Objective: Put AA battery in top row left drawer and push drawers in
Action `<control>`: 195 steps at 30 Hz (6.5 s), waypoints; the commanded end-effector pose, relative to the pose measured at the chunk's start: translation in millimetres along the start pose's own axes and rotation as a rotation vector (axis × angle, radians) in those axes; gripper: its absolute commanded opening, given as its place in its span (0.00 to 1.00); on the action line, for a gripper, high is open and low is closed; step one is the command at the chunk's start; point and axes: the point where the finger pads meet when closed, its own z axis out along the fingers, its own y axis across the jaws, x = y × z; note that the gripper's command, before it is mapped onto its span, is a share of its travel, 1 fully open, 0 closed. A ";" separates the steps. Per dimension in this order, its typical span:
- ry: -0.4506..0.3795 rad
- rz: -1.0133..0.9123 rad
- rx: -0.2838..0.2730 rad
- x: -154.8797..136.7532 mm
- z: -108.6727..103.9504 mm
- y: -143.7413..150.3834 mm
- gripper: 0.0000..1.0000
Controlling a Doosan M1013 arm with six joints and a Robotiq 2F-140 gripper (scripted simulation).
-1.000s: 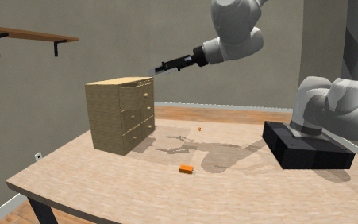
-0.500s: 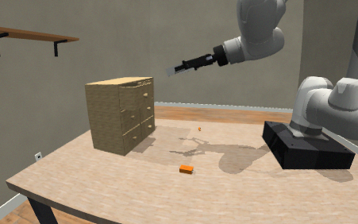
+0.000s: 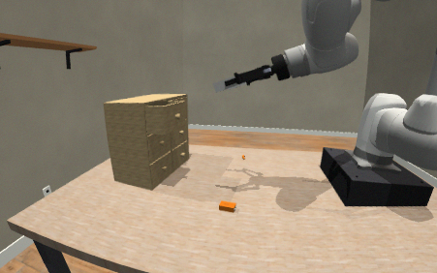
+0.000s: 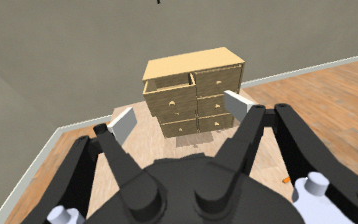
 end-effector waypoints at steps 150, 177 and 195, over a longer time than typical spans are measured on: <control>-1.211 0.000 0.000 -5.3 -97.8 -25.9 1.00; -0.810 0.000 -0.001 -24.7 -55.1 -25.8 1.00; -0.427 0.000 -0.002 -42.9 -14.3 -25.4 1.00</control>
